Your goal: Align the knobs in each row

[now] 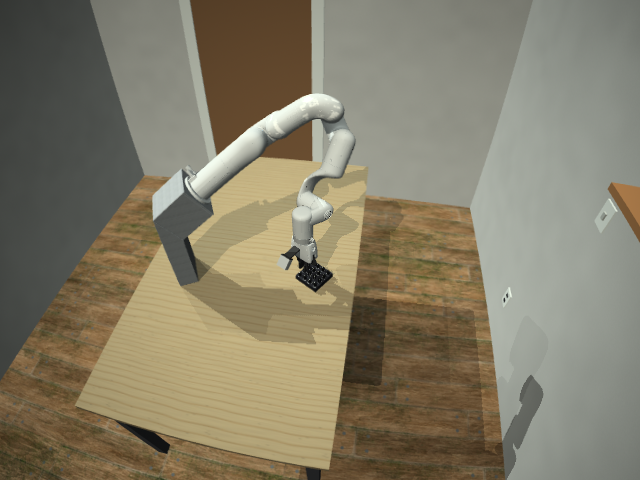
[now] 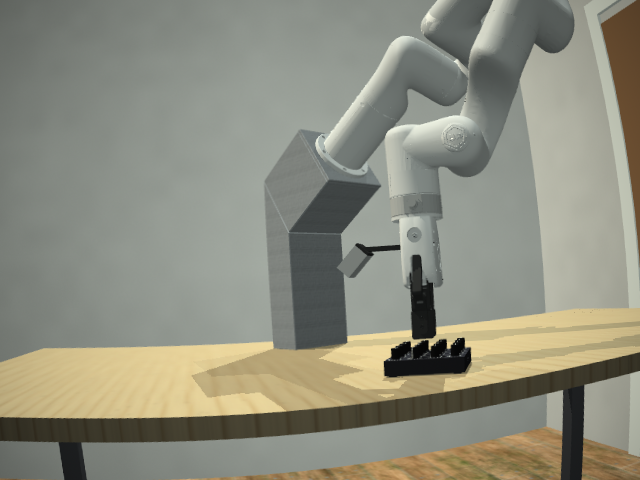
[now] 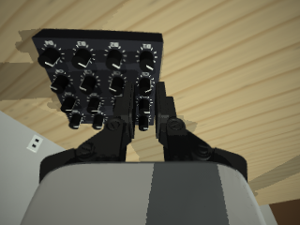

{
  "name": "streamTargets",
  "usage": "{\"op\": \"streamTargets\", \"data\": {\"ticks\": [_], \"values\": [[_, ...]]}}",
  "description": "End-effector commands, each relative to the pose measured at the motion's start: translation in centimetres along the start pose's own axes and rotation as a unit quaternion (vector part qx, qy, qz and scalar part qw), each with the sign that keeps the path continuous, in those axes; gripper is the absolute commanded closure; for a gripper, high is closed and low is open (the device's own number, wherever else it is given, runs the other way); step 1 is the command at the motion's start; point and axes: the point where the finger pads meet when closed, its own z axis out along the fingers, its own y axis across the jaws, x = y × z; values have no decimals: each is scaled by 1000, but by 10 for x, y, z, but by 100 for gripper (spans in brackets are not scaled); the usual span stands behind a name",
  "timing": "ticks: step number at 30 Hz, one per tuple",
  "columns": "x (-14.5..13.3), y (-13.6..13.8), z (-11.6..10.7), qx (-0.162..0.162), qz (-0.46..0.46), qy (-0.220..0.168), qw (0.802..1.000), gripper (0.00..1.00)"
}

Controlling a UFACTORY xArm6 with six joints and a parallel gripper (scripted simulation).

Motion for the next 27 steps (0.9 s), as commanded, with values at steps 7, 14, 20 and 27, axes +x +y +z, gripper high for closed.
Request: {"op": "streamTargets", "data": {"ticks": [7, 14, 20, 27], "values": [[0, 0, 0, 0, 0, 0, 1000, 81], [0, 0, 3, 0, 0, 0, 1000, 81], [0, 0, 6, 0, 0, 0, 1000, 81], [0, 0, 10, 0, 0, 0, 1000, 81]]}}
